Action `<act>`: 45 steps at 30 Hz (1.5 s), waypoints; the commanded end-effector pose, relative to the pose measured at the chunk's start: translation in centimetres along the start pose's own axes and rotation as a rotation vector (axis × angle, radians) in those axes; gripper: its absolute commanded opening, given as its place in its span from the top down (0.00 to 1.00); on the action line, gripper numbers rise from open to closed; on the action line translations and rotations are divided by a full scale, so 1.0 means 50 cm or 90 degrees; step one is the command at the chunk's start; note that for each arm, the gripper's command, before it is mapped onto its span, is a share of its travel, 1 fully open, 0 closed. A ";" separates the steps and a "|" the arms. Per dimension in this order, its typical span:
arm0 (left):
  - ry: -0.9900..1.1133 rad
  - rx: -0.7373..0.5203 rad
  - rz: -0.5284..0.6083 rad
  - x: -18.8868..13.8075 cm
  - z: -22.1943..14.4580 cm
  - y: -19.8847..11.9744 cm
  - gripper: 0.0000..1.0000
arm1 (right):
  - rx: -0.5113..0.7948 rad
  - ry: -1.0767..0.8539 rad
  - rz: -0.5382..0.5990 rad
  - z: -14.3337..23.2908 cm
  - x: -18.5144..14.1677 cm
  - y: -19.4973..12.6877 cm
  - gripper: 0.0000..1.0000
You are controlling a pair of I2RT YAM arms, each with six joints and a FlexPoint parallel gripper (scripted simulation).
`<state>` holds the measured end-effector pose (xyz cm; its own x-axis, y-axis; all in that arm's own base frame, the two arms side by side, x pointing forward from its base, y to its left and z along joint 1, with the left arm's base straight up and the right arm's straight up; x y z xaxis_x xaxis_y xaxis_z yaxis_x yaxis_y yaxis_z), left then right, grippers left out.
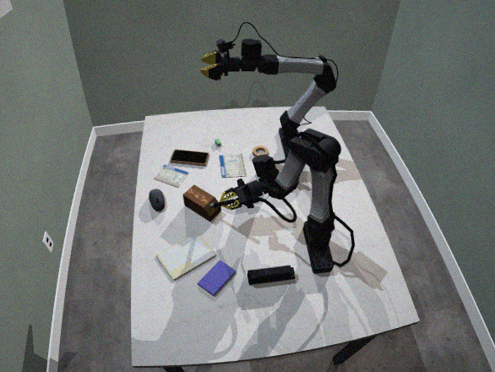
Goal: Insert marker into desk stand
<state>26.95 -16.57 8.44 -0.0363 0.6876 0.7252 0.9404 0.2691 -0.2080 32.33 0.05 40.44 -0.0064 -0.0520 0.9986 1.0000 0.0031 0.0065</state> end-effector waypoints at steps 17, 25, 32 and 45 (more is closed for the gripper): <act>-0.014 -0.008 -0.005 -0.030 -0.018 0.027 1.00 | 0.000 -0.004 -0.019 0.000 0.023 -0.004 0.00; -0.012 -0.005 -0.008 -0.033 -0.018 0.029 1.00 | 0.000 -0.004 -0.019 0.000 0.023 -0.004 0.00; -0.011 -0.007 -0.006 -0.035 -0.022 0.028 1.00 | 0.000 -0.004 -0.019 0.000 0.023 -0.004 0.00; 0.003 -0.005 -0.003 -0.035 -0.013 0.019 0.55 | 0.000 -0.004 -0.019 0.000 0.023 -0.004 0.00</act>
<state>28.11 -17.65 6.87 -0.0429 0.6811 0.7309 0.9388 0.2777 -0.2036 32.33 0.05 40.44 -0.0064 -0.0520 0.9986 1.0000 0.0031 0.0065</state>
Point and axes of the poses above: on each arm, the point where the finger pads meet when closed, its own y axis out along the fingers, its own z axis across the jaws, x = y × z, the point moved 5 cm from there along -y, back along the fingers, and after that the axes turned 3 degrees about y, right-handed, at the moved point
